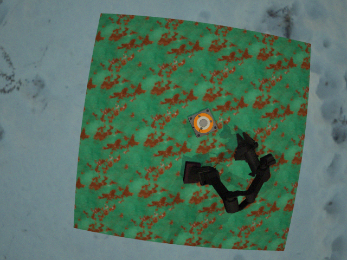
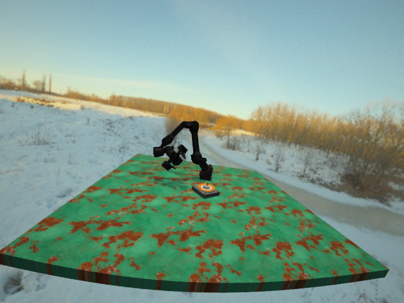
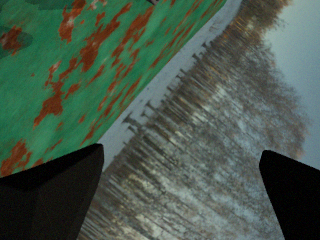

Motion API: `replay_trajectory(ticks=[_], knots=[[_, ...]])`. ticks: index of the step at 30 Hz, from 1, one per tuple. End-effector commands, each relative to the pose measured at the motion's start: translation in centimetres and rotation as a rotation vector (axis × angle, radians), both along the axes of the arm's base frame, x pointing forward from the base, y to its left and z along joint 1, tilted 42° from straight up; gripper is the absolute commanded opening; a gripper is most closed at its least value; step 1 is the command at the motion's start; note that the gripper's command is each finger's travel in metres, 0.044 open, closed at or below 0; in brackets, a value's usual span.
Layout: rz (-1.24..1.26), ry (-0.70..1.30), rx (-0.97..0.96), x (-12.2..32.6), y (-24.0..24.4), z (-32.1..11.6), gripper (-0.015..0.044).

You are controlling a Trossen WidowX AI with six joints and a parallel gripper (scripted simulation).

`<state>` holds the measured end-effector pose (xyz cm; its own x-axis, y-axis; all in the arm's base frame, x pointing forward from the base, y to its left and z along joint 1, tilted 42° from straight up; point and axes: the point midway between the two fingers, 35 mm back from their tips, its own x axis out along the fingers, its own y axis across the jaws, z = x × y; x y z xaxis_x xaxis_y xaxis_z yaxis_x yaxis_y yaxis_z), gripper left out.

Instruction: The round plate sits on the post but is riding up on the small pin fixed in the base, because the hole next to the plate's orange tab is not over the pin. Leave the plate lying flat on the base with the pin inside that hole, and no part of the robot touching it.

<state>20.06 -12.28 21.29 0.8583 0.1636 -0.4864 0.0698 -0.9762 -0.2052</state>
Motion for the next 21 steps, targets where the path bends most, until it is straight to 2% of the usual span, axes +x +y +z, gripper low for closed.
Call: replay_trajectory(ticks=[1, 8, 10, 15, 18, 21], knots=[[0.009, 0.008, -0.007, 0.1, 0.1, -0.2, 0.0374], [0.426, 0.275, -0.305, 1.7, 3.2, -6.1, 0.019], [0.475, 0.299, -0.338, 1.8, 3.6, -6.6, 0.0138], [0.88, 0.456, -0.585, 1.7, 6.0, -10.3, 0.0006], [1.035, 0.502, -0.674, 1.5, 6.7, -11.3, 0.0], [1.318, 0.57, -0.829, 1.1, 7.8, -12.9, 0.0]])
